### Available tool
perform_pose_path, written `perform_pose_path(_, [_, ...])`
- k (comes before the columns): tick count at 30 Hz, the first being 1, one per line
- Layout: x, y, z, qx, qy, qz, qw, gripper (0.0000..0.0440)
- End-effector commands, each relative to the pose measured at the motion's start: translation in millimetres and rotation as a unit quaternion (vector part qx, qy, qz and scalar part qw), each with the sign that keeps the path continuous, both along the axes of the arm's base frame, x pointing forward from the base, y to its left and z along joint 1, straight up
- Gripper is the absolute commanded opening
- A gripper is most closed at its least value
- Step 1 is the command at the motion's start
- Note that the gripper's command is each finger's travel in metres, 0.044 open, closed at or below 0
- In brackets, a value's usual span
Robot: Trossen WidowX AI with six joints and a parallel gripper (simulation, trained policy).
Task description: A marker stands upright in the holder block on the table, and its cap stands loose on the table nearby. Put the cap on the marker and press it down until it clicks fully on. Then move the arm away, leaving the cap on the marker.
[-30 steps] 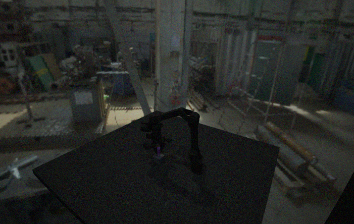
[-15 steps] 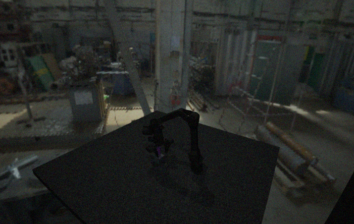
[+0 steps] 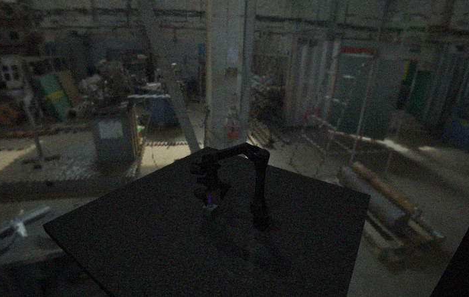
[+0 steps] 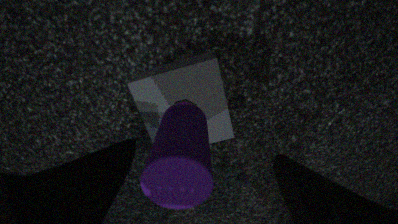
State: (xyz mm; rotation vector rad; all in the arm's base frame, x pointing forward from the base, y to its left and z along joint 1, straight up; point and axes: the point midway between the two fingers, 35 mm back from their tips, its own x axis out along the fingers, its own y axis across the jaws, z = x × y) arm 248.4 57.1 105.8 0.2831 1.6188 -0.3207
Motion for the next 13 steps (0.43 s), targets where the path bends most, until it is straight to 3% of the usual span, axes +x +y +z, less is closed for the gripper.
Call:
perform_pose_path(1, [4,1,18,0.006,-0.024,0.005,1.0,0.044])
perform_pose_path(13, [7,1,48,0.016,-0.063,0.019,0.998,0.044])
